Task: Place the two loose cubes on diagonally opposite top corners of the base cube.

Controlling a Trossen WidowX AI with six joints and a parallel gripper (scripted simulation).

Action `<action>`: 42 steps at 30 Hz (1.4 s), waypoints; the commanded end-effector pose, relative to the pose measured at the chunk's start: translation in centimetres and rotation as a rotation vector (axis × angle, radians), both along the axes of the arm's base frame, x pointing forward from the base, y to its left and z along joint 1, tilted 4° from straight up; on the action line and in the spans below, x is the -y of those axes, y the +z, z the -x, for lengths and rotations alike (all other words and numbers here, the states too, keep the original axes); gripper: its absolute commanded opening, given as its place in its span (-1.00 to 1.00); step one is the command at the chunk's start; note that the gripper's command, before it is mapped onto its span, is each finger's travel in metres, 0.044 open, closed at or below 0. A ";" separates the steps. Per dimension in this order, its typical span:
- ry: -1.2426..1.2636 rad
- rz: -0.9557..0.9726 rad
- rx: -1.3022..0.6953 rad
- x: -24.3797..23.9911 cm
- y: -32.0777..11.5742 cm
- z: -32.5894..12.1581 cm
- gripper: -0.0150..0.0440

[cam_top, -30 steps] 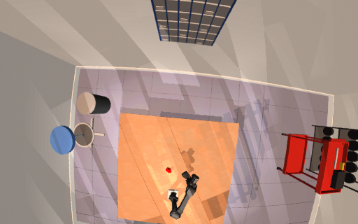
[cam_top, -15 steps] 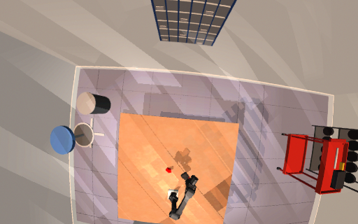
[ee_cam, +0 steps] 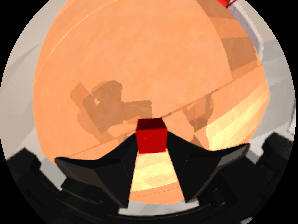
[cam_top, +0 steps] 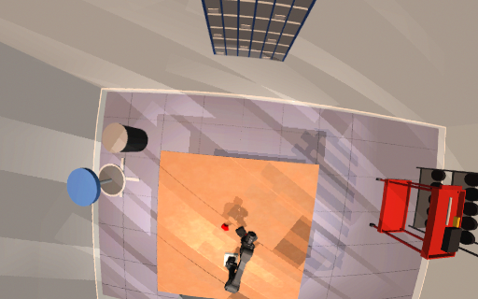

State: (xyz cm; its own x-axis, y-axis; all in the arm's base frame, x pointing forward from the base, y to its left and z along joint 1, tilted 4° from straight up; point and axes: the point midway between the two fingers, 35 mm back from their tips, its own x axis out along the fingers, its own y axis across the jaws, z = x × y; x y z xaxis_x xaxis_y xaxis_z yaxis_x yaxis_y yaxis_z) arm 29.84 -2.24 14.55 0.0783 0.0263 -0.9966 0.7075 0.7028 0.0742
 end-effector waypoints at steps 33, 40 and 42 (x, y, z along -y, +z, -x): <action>-0.202 -0.022 -0.003 -11.6 -0.3 1.5 -0.14; -0.241 -0.028 -0.005 -13.8 -0.4 2.3 -0.14; -0.252 -0.029 -0.005 -14.4 -0.4 2.6 -0.14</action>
